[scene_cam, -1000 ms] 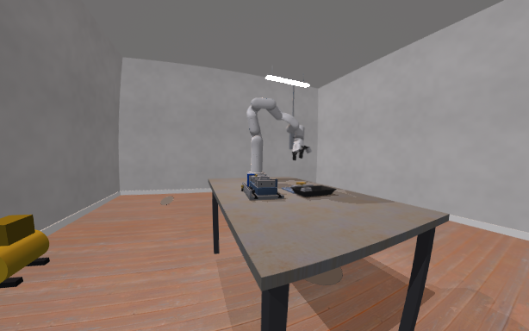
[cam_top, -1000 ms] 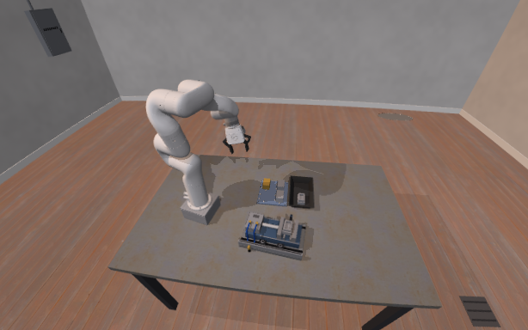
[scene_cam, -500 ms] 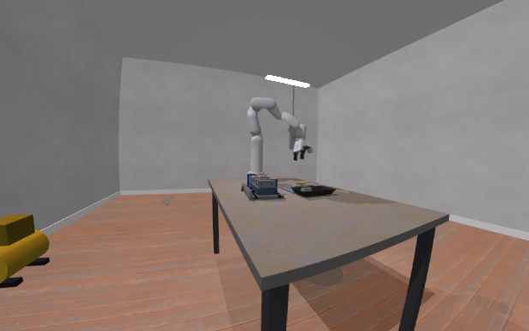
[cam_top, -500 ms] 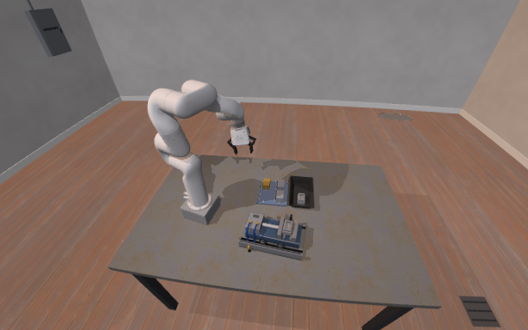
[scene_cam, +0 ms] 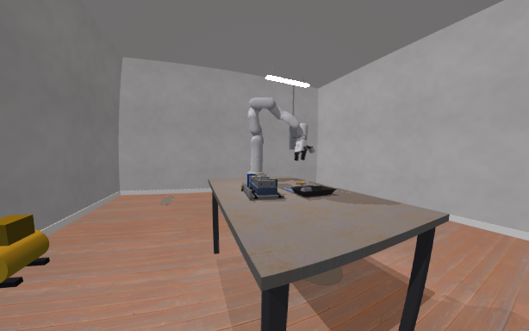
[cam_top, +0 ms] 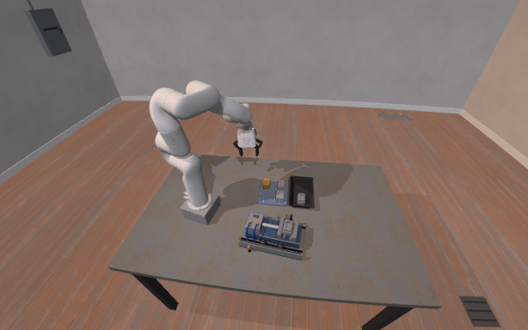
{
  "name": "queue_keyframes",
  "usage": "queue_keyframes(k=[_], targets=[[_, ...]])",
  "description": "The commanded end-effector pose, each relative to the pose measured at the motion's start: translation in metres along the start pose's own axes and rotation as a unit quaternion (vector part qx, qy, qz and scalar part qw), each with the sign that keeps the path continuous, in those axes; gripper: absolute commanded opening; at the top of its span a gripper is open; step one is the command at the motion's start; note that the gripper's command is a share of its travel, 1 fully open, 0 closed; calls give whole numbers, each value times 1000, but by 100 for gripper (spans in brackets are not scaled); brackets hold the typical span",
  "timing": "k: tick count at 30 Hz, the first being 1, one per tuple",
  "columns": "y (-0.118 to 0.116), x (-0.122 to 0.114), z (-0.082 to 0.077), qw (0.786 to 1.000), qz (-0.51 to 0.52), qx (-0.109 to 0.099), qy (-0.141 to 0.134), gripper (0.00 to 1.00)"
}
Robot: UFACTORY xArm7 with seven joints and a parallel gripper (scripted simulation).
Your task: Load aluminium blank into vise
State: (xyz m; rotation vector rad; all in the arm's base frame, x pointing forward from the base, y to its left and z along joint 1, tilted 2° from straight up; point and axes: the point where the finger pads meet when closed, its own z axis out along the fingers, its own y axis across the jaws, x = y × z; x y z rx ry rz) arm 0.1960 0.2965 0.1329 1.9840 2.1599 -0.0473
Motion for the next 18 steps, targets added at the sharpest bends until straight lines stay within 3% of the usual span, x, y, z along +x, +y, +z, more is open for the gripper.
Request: queue_keyframes(k=[1, 6, 7, 18], targets=[[4, 1, 0, 1000, -2, 3, 4, 100], [4, 1, 0, 1000, -2, 3, 4, 100], [24, -8, 5, 1000, 5, 18, 15, 100], [24, -8, 5, 1000, 5, 18, 15, 100]])
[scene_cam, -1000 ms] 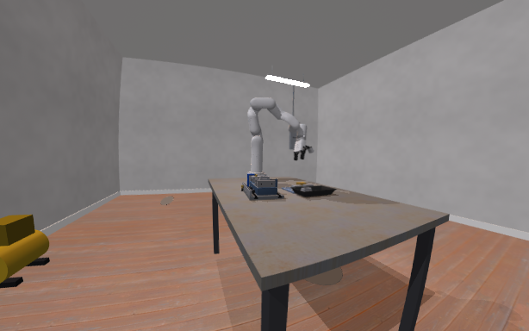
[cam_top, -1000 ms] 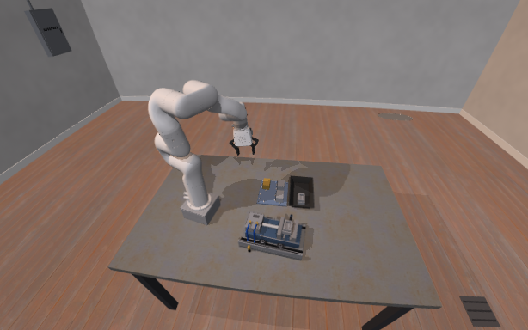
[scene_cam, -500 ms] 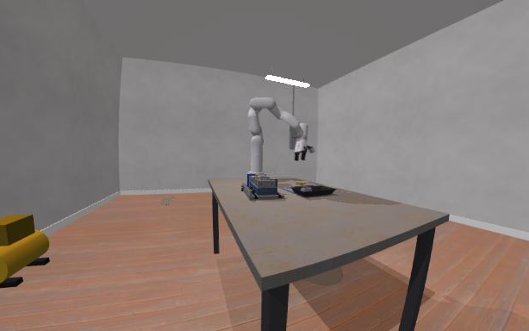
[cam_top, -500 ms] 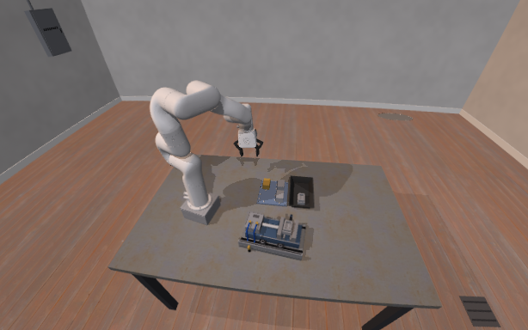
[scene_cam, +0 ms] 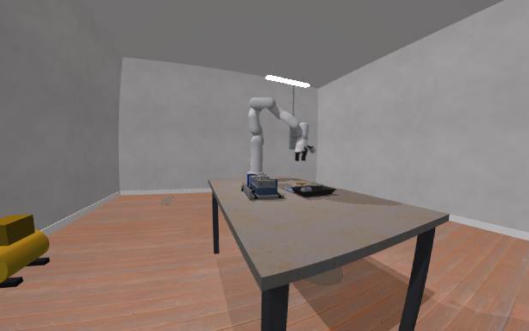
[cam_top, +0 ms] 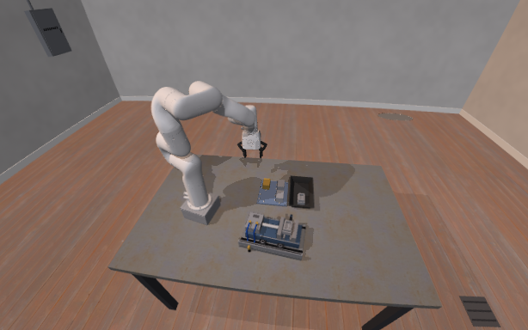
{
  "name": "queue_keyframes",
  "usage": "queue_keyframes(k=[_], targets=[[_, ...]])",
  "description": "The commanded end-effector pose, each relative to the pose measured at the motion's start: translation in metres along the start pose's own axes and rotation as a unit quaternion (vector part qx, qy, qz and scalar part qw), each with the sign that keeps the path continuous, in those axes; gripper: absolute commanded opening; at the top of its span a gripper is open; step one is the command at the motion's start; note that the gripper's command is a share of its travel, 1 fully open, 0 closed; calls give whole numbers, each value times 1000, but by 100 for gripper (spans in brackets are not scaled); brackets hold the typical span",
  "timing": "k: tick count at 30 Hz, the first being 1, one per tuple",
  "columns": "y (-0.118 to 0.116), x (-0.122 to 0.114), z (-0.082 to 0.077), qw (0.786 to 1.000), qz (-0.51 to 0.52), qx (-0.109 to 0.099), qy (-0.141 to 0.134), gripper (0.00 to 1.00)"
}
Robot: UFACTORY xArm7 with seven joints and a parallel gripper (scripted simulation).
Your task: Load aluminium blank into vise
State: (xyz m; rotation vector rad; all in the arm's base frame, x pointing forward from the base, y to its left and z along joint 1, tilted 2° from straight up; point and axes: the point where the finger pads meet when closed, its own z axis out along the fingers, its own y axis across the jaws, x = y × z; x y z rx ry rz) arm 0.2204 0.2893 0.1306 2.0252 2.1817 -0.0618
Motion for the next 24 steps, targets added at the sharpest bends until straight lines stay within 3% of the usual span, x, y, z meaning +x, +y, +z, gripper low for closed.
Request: queue_keyframes(k=[1, 3, 5, 7, 20, 21, 24], targets=[[1, 1, -1, 1000, 1, -1, 2, 100], [1, 1, -1, 1000, 1, -1, 2, 100], [36, -17, 6, 1000, 12, 17, 21, 100], [41, -20, 8, 999, 14, 19, 24, 100], [41, -20, 8, 999, 14, 19, 24, 100], [58, -32, 12, 999, 21, 25, 34, 100], [58, -32, 12, 999, 21, 25, 34, 100]])
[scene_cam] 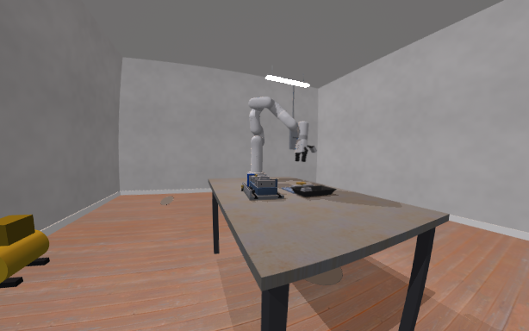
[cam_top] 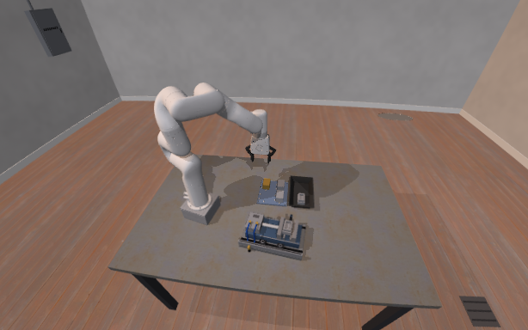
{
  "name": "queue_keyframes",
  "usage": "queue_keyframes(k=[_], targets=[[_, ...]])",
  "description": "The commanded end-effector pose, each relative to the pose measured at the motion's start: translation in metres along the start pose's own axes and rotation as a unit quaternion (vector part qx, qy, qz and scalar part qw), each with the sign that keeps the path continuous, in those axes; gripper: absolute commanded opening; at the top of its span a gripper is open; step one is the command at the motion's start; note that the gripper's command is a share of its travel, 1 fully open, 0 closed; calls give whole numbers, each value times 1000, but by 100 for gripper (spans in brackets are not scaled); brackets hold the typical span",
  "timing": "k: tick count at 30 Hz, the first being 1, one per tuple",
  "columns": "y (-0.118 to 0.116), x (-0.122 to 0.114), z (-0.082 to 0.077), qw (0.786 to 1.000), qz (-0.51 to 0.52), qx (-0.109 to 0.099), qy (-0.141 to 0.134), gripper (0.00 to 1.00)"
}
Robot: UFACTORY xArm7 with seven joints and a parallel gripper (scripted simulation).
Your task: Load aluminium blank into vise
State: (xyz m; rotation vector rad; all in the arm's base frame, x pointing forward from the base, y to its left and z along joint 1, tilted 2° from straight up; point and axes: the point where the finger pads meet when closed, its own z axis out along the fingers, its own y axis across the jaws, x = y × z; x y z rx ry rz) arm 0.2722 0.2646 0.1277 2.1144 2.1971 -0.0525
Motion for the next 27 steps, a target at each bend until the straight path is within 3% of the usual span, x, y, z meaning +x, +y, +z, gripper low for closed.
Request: queue_keyframes(k=[1, 7, 8, 18, 19, 27], targets=[[9, -4, 0, 1000, 4, 2, 6, 100], [9, -4, 0, 1000, 4, 2, 6, 100], [25, -15, 2, 1000, 10, 6, 15, 100], [25, -15, 2, 1000, 10, 6, 15, 100], [39, -26, 4, 1000, 15, 7, 23, 100], [39, -26, 4, 1000, 15, 7, 23, 100]])
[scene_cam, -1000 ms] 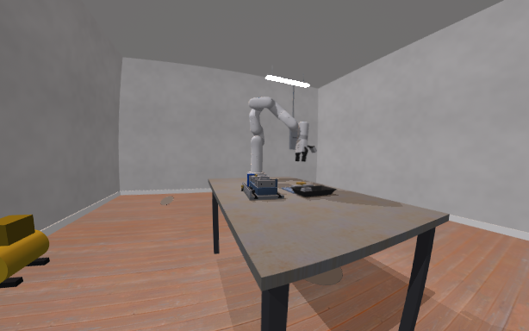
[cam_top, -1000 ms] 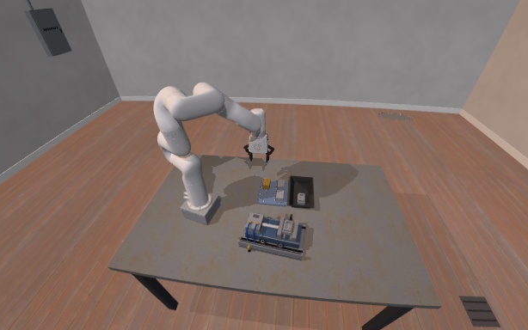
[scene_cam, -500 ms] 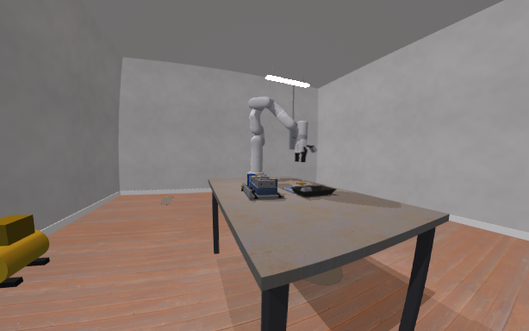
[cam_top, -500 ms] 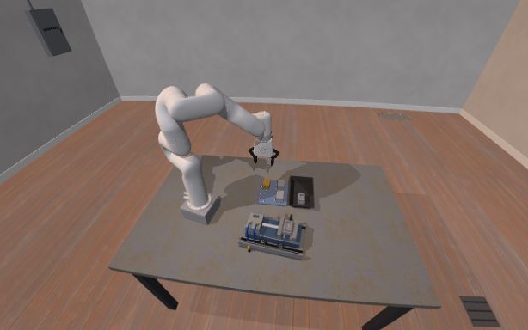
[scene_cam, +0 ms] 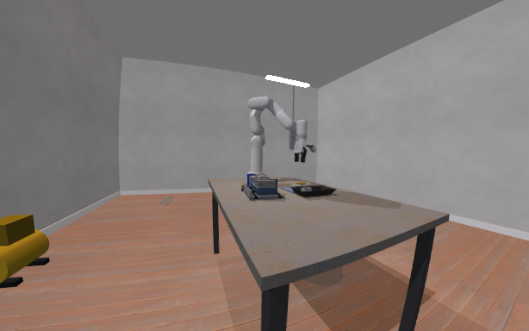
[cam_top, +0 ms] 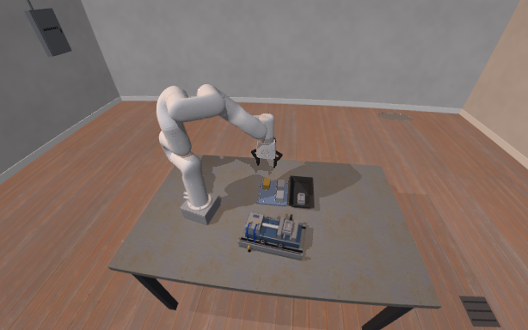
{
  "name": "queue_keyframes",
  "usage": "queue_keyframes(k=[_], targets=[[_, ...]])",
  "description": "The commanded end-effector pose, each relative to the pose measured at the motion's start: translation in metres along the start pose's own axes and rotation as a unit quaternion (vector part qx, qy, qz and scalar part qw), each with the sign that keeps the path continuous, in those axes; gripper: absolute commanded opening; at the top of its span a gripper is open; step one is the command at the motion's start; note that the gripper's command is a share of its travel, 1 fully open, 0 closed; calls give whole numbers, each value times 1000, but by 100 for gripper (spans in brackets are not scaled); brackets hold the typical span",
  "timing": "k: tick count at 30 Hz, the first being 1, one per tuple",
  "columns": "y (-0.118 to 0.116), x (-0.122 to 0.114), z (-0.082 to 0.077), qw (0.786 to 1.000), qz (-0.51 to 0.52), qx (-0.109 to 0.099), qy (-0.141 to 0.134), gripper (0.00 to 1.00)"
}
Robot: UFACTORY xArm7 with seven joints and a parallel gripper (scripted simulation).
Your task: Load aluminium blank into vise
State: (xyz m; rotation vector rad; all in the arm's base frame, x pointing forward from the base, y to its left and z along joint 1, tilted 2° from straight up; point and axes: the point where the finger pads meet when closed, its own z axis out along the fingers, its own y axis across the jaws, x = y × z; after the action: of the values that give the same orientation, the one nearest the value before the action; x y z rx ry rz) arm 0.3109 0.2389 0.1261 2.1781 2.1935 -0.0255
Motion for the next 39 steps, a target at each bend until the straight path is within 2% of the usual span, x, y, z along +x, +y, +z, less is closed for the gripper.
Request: queue_keyframes(k=[1, 3, 4, 13, 14, 22, 23, 31, 39], targets=[[1, 1, -1, 1000, 0, -1, 2, 100], [1, 1, -1, 1000, 0, -1, 2, 100], [13, -9, 0, 1000, 5, 0, 8, 100], [13, -9, 0, 1000, 5, 0, 8, 100], [23, -17, 1, 1000, 9, 0, 13, 100], [23, -17, 1, 1000, 9, 0, 13, 100], [30, -24, 1, 1000, 12, -1, 17, 100], [30, -24, 1, 1000, 12, -1, 17, 100], [41, -35, 2, 1000, 17, -2, 23, 100]])
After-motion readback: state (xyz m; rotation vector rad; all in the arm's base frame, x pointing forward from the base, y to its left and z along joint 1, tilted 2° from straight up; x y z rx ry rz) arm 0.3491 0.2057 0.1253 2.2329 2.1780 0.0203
